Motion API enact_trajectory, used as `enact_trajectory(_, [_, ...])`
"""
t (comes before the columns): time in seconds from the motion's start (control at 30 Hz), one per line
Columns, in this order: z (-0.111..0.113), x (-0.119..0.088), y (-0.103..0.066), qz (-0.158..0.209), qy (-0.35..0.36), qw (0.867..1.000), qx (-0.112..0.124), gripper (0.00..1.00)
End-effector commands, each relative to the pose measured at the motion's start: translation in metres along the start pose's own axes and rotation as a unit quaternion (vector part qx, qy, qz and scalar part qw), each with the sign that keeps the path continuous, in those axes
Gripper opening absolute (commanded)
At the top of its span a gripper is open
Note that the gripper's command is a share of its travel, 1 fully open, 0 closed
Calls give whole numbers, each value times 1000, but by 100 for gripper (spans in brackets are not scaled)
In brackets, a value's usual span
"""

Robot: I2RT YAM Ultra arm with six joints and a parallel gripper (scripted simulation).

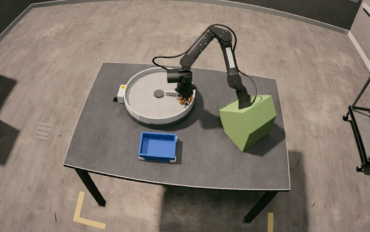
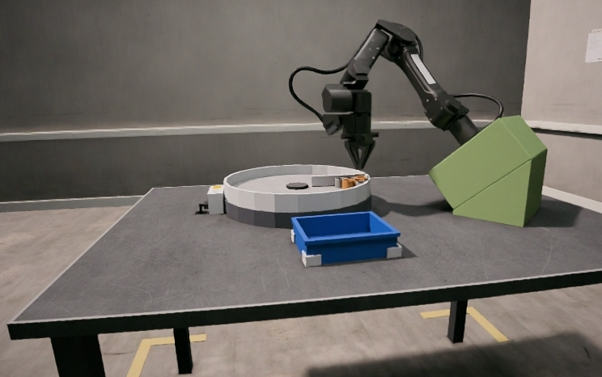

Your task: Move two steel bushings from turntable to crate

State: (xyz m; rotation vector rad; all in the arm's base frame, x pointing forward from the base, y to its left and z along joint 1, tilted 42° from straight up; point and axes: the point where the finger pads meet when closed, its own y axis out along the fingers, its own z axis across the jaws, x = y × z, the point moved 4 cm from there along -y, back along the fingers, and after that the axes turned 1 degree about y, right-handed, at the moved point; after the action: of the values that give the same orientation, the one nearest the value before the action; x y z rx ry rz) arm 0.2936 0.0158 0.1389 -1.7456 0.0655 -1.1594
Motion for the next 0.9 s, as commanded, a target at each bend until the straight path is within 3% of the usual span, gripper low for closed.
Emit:
enact_trajectory(0.0, [-3,-5,9,4,-7,1000,-9,13])
enact_trajectory(0.23, [-4,-7,30,8,-7,1000,-7,13])
enact_trajectory(0.3, [-2,-5,29,6,-5,1000,-4,13])
enact_trajectory(0.33, [6,7,16,-8,8,1000,20,13])
enact_trajectory(0.37, [8,8,14,-11,9,1000,24,13])
enact_trajectory(0.47, [8,3,21,-5,-2,1000,11,13])
enact_trajectory(0.87, [7,3,20,-6,0,1000,12,13])
